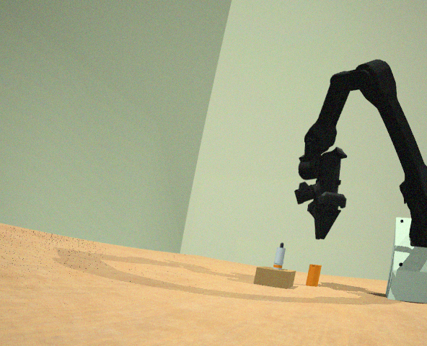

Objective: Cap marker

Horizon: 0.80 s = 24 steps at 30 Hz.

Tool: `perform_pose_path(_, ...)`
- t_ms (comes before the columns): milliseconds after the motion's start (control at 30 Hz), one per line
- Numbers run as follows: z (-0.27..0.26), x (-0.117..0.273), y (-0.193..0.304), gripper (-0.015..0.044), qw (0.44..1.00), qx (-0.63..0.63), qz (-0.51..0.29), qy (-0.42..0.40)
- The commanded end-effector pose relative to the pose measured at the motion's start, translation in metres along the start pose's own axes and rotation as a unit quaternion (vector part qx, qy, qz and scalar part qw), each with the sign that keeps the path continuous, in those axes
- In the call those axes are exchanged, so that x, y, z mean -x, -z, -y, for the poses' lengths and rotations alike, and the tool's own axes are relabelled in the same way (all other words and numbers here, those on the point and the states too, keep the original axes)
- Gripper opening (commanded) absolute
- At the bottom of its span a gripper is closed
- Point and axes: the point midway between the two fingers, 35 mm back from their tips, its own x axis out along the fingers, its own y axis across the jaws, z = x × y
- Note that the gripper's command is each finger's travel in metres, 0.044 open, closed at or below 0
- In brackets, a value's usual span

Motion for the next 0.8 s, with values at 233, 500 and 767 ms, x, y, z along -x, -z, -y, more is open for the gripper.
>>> perform_pose_path(233,-0.003,-0.043,0.0,0.0254,1.0,-0.002,-0.004,-0.011)
perform_pose_path(500,-0.003,-0.052,0.0,0.0254,1.0,-0.002,-0.004,-0.011)
perform_pose_path(767,-0.002,-0.065,-0.001,0.0254,1.0,-0.002,-0.004,-0.011)
